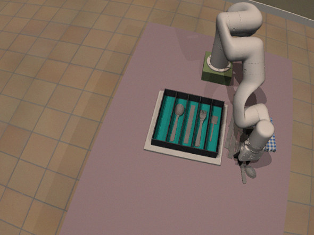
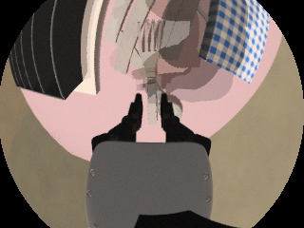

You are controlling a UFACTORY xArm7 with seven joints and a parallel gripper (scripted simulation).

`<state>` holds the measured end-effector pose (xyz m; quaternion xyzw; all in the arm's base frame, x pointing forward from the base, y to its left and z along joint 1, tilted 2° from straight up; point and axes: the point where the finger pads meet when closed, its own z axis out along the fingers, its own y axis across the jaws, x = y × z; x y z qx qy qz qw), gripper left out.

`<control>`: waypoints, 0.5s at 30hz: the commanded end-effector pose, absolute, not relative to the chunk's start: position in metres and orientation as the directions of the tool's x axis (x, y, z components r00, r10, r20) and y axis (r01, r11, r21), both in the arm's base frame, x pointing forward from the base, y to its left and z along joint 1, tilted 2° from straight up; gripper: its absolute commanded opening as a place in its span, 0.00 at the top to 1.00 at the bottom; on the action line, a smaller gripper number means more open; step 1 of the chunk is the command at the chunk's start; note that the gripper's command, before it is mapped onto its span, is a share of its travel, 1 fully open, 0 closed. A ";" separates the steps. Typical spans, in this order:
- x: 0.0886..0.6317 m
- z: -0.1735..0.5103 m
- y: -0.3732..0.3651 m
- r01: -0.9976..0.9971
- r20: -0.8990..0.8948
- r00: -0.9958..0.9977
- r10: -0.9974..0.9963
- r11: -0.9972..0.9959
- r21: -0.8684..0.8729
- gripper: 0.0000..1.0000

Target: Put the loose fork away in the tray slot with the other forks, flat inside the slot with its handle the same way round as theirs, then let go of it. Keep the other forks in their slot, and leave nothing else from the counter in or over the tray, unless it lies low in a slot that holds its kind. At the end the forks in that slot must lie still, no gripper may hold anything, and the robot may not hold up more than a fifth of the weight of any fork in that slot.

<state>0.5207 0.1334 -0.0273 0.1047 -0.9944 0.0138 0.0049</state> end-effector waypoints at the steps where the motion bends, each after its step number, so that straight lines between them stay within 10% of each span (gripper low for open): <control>1: 0.522 -0.025 0.134 -0.208 0.008 -0.978 -0.208 0.978 -0.026 0.70; 15: 0.522 -0.029 0.134 -0.208 0.008 -0.978 -0.208 0.978 -0.026 0.70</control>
